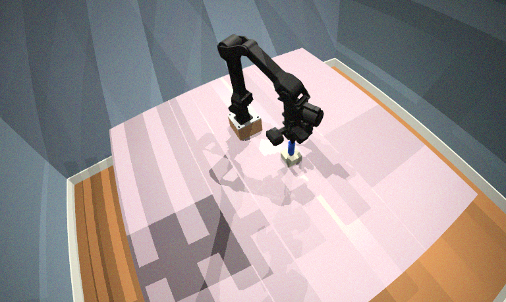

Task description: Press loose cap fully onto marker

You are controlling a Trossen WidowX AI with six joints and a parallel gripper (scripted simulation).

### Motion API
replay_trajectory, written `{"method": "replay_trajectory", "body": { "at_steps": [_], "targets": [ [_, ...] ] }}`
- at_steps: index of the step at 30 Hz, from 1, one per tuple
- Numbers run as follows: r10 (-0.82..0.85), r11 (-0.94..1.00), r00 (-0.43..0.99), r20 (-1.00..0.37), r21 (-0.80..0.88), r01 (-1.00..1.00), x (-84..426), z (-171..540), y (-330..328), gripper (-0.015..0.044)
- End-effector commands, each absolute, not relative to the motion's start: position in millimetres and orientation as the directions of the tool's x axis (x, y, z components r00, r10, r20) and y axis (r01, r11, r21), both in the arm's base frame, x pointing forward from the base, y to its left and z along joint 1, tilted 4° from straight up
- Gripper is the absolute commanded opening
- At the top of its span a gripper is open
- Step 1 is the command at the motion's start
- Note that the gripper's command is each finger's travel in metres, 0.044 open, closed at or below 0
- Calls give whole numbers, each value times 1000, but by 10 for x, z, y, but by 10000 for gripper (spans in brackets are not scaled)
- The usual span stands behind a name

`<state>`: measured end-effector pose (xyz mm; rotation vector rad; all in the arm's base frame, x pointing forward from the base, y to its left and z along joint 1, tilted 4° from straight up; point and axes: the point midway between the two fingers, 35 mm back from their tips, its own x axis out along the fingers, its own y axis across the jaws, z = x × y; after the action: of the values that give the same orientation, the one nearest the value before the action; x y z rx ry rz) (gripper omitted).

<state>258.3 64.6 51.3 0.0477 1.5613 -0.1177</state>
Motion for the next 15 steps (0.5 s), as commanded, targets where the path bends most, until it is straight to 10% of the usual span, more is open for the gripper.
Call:
{"method": "replay_trajectory", "body": {
  "at_steps": [1,15],
  "targets": [
    [-45,993,6,-999,-44,106,2582,522,646,0],
    [-44,994,6,-999,-43,105,2591,1416,692,0]
  ]
}}
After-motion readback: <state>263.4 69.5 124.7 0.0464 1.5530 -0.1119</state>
